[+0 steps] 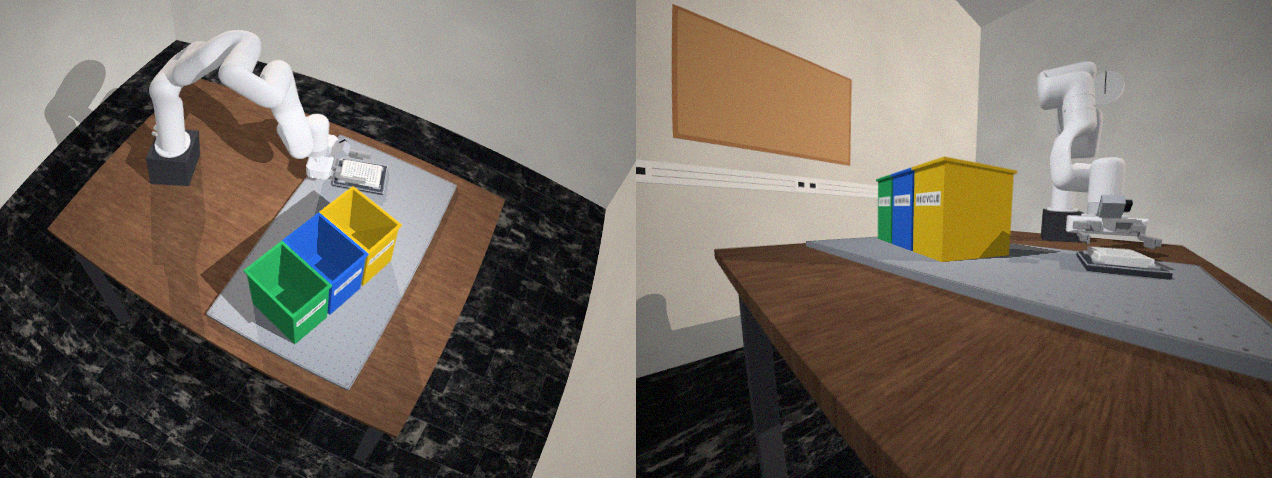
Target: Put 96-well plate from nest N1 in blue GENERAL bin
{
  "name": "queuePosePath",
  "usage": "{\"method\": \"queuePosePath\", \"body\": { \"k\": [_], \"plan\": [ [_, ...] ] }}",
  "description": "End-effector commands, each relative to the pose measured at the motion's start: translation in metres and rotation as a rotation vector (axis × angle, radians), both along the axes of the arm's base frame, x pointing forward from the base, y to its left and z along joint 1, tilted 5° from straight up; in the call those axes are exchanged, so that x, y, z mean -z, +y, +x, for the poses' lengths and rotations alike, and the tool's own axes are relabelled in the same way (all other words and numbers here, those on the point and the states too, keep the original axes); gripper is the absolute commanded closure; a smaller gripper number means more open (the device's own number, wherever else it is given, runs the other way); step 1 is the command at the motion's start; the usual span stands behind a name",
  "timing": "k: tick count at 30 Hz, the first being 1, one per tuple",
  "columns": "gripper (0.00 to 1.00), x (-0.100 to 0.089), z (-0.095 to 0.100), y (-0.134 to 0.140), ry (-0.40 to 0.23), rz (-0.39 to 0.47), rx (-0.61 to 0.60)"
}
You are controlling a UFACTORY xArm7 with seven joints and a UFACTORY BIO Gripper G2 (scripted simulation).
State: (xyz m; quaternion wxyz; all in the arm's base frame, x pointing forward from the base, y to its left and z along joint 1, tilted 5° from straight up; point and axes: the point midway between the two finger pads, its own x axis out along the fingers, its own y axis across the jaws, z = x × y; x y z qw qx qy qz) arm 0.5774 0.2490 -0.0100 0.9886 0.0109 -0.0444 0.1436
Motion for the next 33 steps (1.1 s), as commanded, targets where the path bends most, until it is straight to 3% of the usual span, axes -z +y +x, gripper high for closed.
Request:
{"method": "queuePosePath", "body": {
  "k": [1, 33],
  "plan": [
    [0.63, 0.000, 0.001, 0.001, -0.004, 0.002, 0.000],
    [0.63, 0.016, 0.003, 0.001, -0.004, 0.002, 0.000]
  ]
}}
